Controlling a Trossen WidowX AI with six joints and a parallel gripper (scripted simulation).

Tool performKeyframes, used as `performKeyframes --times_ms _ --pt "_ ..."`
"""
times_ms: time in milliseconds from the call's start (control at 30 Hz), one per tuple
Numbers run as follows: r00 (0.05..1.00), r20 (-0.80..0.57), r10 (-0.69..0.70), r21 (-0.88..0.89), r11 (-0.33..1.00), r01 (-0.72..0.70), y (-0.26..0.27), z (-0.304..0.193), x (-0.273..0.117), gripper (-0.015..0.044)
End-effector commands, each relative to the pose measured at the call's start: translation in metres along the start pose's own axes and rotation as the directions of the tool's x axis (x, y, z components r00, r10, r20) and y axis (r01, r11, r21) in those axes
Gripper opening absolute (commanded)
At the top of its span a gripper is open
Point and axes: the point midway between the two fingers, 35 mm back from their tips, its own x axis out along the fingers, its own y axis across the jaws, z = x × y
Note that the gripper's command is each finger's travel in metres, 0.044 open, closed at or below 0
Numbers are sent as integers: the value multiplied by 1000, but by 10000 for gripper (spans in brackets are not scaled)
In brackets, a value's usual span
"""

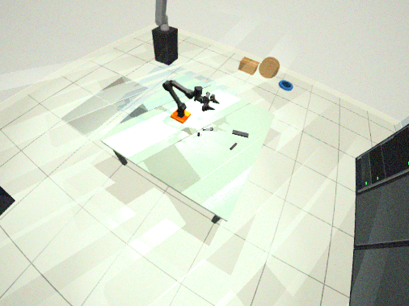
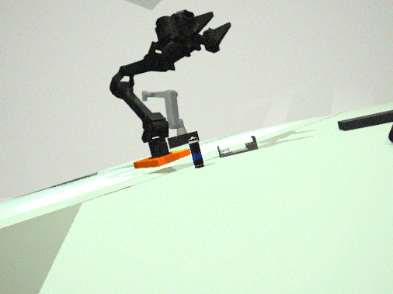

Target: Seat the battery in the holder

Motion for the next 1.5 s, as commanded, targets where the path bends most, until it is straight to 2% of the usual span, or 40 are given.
performKeyframes --times_ms 0,100,233,367,467,533,567,967,1333,1467 --pt "1000 -16 -3 1 1000 3 -1 -2 2 374" --pt "970 -239 -43 16 999 48 -14 -36 19 295" --pt "802 -590 -95 35 989 144 -39 -93 28 190" --pt "512 -853 -104 35 967 254 -61 -140 11 85" --pt "244 -967 -71 16 941 337 -74 -163 -12 6" --pt "72 -997 -34 -3 923 385 -80 -172 -29 0" --pt "25 -999 -21 -10 918 397 -81 -173 -34 0" --pt "10 -1000 -17 -12 916 401 -81 -175 -35 0" --pt "10 -1000 -17 -12 916 401 -83 -249 -34 0" --pt "10 -1000 -17 -12 916 401 -83 -254 -35 0"
